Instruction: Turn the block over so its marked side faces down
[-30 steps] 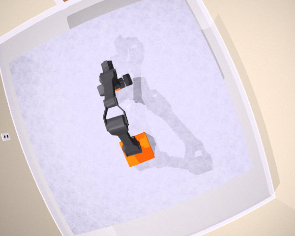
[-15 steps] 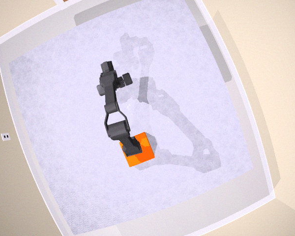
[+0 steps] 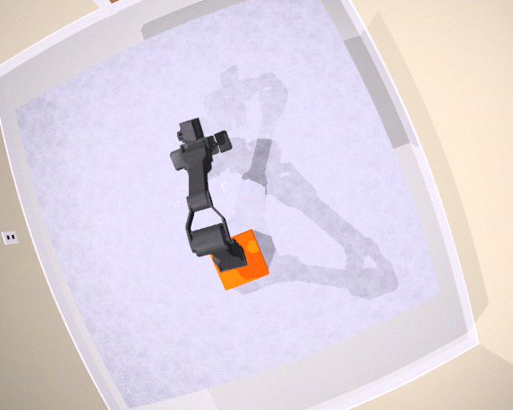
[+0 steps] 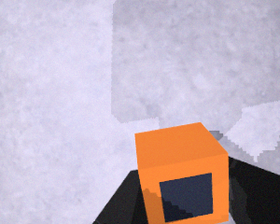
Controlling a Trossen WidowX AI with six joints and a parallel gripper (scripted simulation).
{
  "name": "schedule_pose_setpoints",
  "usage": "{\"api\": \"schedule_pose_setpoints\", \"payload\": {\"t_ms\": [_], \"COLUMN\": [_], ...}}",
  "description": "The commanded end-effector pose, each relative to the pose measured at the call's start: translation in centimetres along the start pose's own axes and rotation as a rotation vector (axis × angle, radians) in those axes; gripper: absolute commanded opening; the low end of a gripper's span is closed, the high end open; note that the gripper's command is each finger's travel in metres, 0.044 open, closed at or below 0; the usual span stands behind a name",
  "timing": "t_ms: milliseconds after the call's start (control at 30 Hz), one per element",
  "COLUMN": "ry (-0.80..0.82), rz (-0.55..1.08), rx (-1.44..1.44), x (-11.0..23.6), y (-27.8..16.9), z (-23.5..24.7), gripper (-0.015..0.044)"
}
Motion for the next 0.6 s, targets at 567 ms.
{"api": "schedule_pose_setpoints", "payload": {"t_ms": [567], "ry": [0.04], "rz": [-0.24], "rx": [0.006], "x": [-0.27], "y": [-1.05], "z": [-0.14], "gripper": [0.0]}}
Point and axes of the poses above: the point midway between the two fingers, 35 mm back from their tips, its own x axis back along the fingers, its own z axis across the jaws, y = z × x, the point moved 3 cm from there along x, back along the fingers, and after that the axes turned 9 degrees about -x, right-handed, at the moved point
